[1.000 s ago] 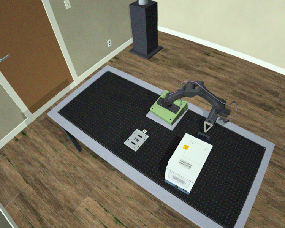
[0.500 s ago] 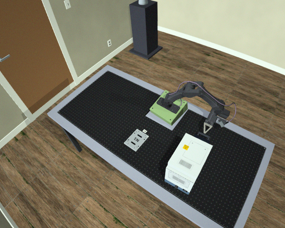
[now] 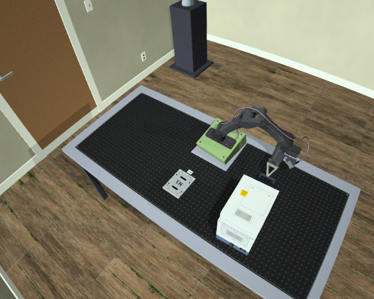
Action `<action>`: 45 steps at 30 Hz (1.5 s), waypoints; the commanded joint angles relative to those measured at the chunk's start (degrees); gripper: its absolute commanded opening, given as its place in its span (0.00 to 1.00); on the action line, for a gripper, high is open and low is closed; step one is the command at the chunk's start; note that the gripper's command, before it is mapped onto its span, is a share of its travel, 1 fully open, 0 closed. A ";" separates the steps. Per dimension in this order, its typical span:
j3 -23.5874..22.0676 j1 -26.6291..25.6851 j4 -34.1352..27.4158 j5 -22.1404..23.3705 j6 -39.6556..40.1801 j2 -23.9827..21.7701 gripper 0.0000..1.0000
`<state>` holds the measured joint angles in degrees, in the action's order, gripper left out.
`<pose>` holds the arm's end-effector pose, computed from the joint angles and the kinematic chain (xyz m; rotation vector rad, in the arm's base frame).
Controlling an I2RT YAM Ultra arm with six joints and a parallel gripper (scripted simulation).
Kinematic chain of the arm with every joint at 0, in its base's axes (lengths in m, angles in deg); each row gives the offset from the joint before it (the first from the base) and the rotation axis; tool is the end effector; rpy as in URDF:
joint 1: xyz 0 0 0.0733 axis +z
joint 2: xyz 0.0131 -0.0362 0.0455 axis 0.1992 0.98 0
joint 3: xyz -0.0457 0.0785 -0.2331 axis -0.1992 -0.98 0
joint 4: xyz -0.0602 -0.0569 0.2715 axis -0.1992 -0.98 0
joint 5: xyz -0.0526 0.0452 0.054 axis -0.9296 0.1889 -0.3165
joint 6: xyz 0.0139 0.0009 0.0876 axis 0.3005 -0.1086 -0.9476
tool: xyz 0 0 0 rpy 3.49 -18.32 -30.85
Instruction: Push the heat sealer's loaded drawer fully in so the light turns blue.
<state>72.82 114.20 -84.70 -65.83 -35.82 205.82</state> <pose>-0.0141 0.3781 0.0520 -1.6197 1.4290 -0.9745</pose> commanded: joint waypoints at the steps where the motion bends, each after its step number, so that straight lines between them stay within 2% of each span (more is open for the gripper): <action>1: -1.14 0.02 2.02 -1.16 0.78 -1.76 0.30; 22: -3.20 -2.14 6.88 -1.63 4.47 -2.27 0.30; 45: -3.05 -1.38 7.18 -1.62 4.40 -2.36 0.30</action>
<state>70.53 112.43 -78.47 -66.42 -31.42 205.19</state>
